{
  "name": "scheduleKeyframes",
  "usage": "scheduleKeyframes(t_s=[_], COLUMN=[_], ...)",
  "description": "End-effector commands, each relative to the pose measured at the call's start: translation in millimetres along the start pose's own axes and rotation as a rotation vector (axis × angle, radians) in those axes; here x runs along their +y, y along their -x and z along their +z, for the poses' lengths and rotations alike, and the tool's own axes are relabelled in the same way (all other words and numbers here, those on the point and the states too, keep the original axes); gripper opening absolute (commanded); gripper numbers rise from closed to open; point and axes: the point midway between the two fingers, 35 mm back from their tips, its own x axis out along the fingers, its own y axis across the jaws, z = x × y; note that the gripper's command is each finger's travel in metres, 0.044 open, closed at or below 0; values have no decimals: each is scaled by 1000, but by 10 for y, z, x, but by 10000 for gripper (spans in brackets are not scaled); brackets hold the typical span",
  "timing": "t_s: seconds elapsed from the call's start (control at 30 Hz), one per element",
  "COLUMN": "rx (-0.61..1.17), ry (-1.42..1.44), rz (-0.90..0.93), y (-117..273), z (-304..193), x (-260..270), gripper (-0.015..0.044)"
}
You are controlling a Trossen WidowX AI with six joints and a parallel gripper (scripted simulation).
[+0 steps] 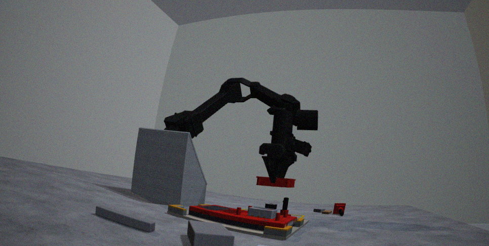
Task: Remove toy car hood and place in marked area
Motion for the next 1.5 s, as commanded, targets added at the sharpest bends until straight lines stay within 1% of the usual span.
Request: scheduleKeyframes(t_s=[0.0, 1.47], rx=[8, 8], ry=[-9, -9], rz=[-1, 0], y=[-47, -392], z=[-22, -22], x=[-18, -15], gripper=[0, 0])
